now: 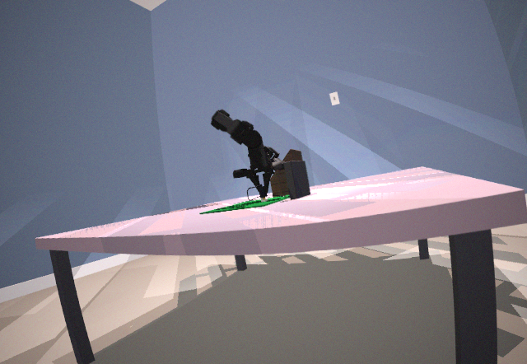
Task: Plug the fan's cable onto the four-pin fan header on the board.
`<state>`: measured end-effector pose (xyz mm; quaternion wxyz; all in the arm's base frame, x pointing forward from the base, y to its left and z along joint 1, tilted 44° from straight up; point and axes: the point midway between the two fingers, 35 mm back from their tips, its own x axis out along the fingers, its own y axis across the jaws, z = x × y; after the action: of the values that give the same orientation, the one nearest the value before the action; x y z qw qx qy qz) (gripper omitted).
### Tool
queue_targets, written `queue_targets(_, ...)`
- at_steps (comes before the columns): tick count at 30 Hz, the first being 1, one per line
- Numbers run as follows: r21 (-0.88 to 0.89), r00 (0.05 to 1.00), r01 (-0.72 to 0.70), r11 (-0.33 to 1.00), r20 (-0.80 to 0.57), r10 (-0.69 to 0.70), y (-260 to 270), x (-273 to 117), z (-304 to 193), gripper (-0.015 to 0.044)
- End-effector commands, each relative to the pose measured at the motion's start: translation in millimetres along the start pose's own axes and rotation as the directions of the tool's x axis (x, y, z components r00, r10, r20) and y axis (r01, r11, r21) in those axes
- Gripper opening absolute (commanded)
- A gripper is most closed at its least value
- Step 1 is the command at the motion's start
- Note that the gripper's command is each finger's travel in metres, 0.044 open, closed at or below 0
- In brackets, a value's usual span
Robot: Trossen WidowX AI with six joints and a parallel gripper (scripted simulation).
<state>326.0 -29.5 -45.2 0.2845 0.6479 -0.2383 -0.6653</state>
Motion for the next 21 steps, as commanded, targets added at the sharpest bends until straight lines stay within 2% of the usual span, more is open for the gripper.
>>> queue_targets(1,-0.006,1.0,-0.006,1.0,0.002,0.006,0.2,4.1,0.3,0.0)
queue_targets(21,-0.006,1.0,-0.006,1.0,0.002,0.006,0.3,12.3,0.3,0.0)
